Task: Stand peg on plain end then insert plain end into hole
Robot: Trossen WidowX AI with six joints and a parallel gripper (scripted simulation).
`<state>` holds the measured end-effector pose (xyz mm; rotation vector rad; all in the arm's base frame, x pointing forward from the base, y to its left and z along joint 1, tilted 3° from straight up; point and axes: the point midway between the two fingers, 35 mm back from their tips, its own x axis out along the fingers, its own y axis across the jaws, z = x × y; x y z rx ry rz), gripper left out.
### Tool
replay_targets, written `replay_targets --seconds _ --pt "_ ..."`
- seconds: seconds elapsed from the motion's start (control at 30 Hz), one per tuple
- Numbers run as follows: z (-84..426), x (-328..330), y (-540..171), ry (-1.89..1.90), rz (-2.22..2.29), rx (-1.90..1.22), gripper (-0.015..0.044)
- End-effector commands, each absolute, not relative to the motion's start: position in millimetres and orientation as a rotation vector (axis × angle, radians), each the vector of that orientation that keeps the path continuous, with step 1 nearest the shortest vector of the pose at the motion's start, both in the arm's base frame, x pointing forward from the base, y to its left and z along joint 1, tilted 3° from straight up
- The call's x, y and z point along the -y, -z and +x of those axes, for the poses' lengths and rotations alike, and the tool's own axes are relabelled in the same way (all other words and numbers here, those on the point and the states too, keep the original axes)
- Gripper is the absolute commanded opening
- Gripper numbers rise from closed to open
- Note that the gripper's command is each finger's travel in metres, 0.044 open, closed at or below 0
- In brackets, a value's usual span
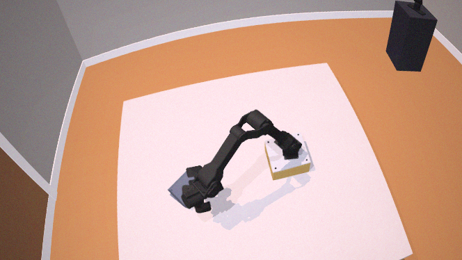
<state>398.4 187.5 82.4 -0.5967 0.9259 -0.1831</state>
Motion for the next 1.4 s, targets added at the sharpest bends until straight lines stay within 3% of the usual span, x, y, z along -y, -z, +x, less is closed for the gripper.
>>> replay_targets --seconds 0.0,1.37 --pt "399 -187 -79 0.180 -0.602 -0.931 0.0000" --pt "411 -179 -70 0.180 -0.602 -0.930 0.0000"
